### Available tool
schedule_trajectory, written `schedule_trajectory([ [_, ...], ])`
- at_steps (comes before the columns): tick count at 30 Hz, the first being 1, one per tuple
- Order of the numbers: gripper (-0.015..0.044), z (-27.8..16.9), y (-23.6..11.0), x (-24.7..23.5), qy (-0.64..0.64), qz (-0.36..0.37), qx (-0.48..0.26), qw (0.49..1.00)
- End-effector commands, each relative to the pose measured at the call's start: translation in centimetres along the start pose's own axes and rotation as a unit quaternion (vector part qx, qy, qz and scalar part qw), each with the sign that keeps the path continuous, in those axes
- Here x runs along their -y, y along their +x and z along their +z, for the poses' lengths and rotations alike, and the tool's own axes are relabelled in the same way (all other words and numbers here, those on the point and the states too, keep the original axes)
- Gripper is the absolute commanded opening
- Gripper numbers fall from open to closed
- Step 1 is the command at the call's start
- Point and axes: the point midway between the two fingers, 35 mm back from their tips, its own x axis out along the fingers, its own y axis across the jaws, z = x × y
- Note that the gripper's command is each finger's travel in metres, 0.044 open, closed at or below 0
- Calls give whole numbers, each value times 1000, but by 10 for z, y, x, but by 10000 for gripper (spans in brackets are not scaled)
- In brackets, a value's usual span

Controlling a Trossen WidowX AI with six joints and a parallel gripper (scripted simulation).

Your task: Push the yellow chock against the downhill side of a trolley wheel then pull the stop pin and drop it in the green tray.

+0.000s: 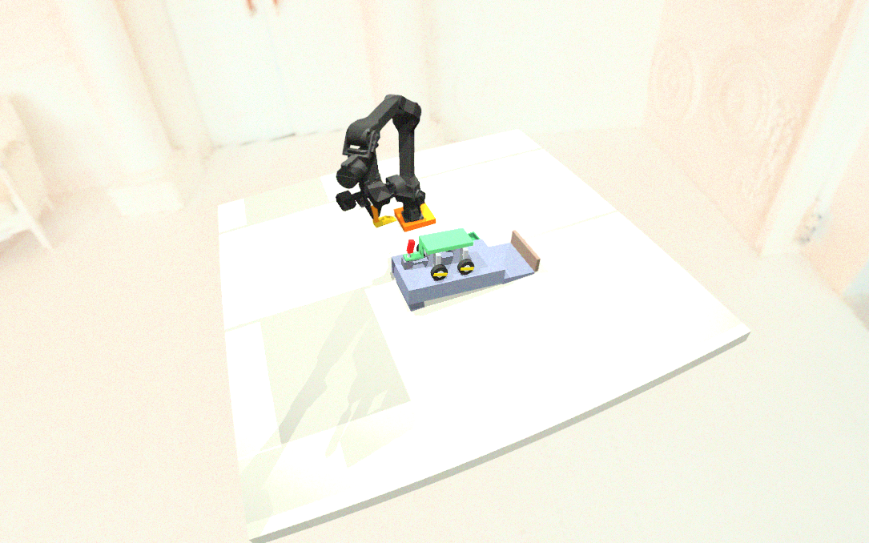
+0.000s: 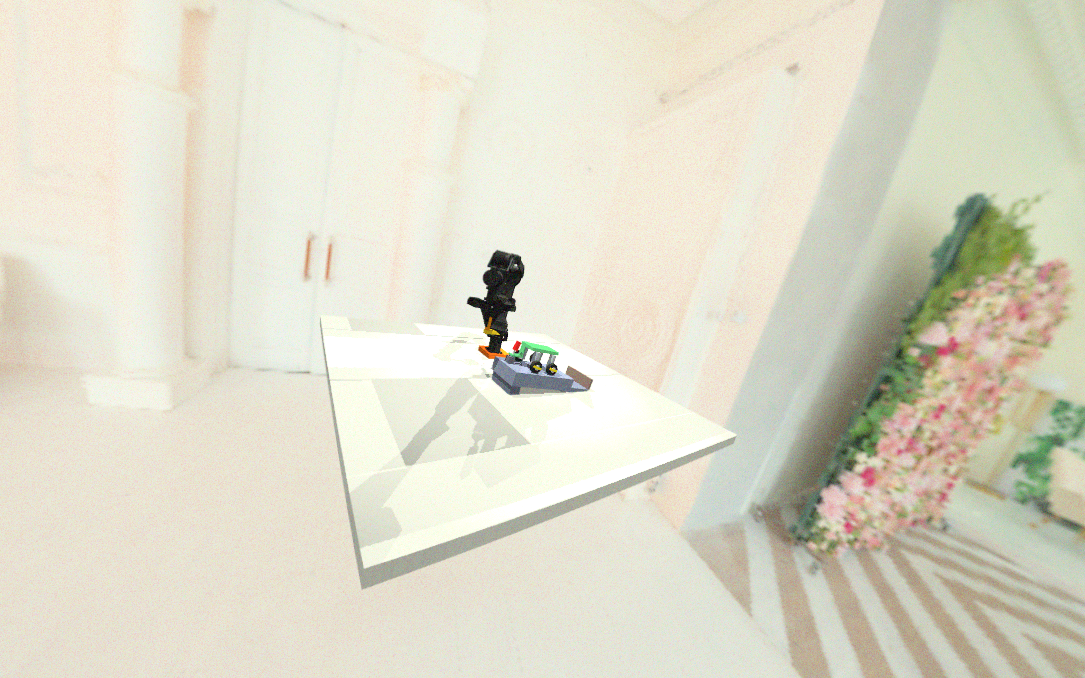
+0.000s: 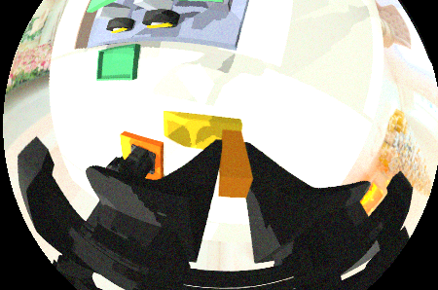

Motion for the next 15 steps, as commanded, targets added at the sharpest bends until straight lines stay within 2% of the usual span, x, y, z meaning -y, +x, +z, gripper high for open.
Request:
schedule_trajectory([
  [1,0,0,0,0,-65,1,1,998],
  [15,0,0,0,0,-302,1,2,953],
])
